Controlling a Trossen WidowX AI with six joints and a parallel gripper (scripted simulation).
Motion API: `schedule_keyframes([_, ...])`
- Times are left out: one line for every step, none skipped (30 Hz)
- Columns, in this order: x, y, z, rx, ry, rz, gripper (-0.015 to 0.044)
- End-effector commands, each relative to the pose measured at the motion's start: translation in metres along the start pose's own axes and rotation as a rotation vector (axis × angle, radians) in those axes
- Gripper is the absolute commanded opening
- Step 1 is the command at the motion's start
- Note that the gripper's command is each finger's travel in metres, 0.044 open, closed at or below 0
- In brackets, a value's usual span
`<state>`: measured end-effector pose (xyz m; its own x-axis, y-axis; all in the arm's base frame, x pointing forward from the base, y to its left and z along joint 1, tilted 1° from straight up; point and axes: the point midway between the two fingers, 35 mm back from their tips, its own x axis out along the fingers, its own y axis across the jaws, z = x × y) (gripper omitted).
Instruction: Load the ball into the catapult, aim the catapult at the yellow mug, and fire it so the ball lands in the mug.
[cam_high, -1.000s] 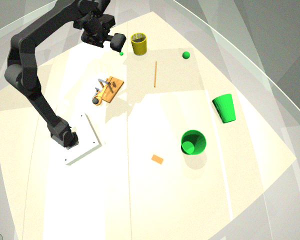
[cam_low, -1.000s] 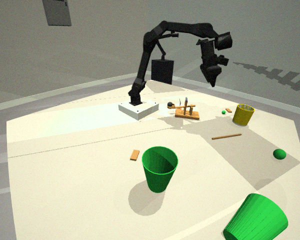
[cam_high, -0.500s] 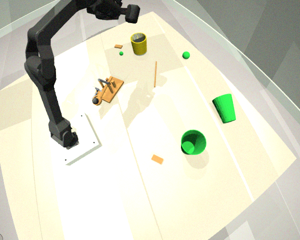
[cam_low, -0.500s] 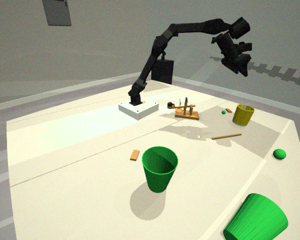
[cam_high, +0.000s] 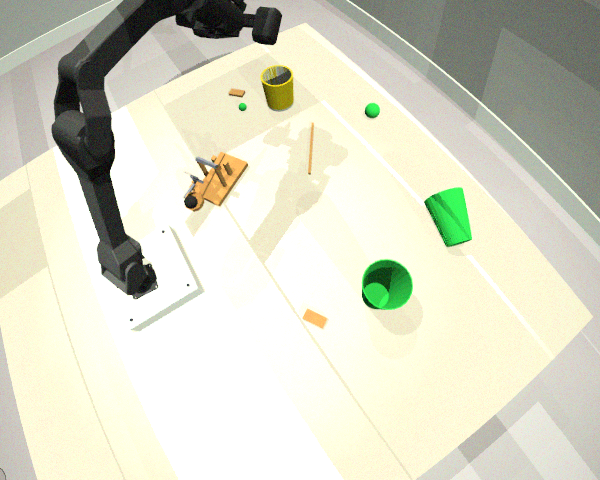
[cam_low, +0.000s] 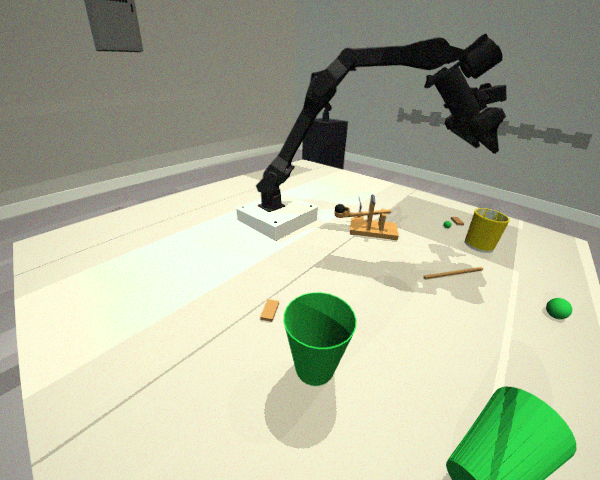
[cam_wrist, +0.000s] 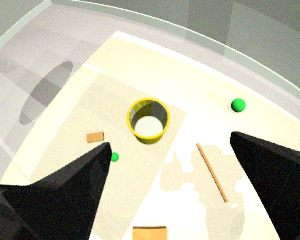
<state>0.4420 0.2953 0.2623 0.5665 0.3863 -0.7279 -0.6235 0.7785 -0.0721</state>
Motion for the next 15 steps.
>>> schedule_keyframes([0.0012, 0.0002, 0.0002, -0.003, -0.001, 0.003, 0.0440])
schedule_keyframes([0.0012, 0.0002, 0.0002, -0.003, -0.001, 0.003, 0.0414])
schedule_keyframes([0.0012, 0.0002, 0.0002, -0.003, -0.001, 0.003, 0.0387])
schedule_keyframes([0.0012, 0.0002, 0.0002, -0.003, -0.001, 0.003, 0.0361])
schedule_keyframes([0.0012, 0.0002, 0.0002, -0.003, -0.001, 0.003, 0.0335])
schedule_keyframes([0.0012, 0.0002, 0.0002, -0.003, -0.001, 0.003, 0.0309])
schedule_keyframes([0.0012, 0.0002, 0.0002, -0.003, -0.001, 0.003, 0.0282])
schedule_keyframes([0.0012, 0.0002, 0.0002, -0.003, -0.001, 0.003, 0.0256])
schedule_keyframes([0.0012, 0.0002, 0.0002, -0.003, -0.001, 0.003, 0.0230])
schedule_keyframes([0.0012, 0.0002, 0.0002, -0.003, -0.001, 0.003, 0.0204])
schedule_keyframes([0.0012, 0.0002, 0.0002, -0.003, -0.001, 0.003, 0.0177])
schedule_keyframes([0.0012, 0.0002, 0.0002, -0.003, -0.001, 0.003, 0.0151])
schedule_keyframes([0.0012, 0.0002, 0.0002, -0.003, -0.001, 0.003, 0.0125])
schedule_keyframes([0.0012, 0.0002, 0.0002, -0.003, -0.001, 0.003, 0.0099])
schedule_keyframes([0.0012, 0.0002, 0.0002, -0.003, -0.001, 0.003, 0.0072])
